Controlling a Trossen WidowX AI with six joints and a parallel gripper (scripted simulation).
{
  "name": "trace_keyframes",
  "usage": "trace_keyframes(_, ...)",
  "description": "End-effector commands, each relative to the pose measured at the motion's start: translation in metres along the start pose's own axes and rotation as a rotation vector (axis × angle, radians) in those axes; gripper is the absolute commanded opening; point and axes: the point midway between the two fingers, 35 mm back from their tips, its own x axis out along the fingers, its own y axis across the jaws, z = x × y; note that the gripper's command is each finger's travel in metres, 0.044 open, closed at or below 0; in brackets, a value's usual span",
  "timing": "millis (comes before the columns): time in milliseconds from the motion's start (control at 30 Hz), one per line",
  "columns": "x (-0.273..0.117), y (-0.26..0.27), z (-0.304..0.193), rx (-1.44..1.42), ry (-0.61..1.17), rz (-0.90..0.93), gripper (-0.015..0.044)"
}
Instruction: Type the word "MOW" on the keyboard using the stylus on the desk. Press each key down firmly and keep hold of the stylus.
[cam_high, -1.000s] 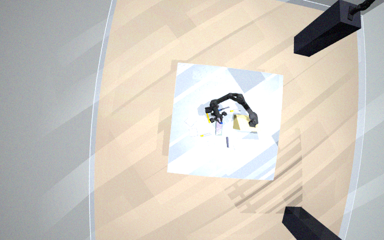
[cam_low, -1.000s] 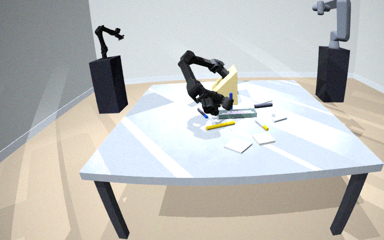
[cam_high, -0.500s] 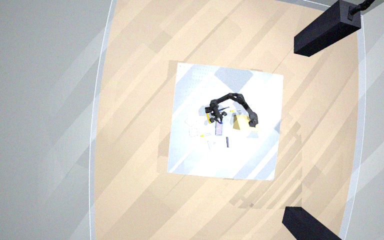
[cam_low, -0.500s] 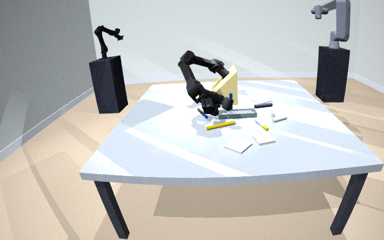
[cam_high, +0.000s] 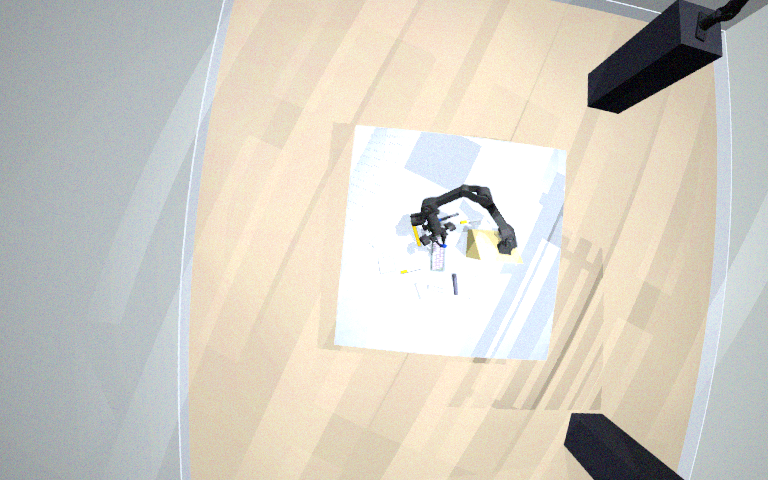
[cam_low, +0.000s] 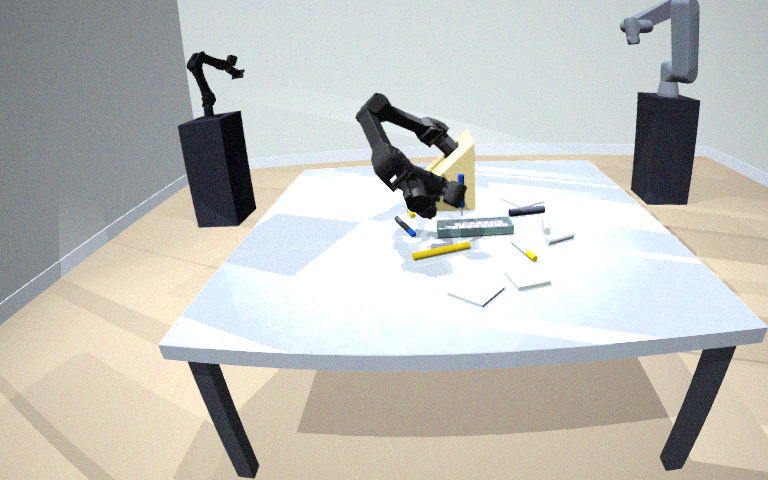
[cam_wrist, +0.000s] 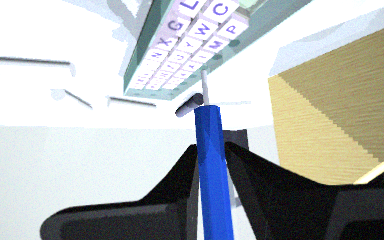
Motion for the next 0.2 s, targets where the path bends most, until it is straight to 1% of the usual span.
trace_keyframes(0,0.0000,0.0000,0.0004,0.000,0.000,0.001,0.0081)
trace_keyframes(167,0.0000,0.0000,0.0004,0.000,0.000,0.001,0.0081)
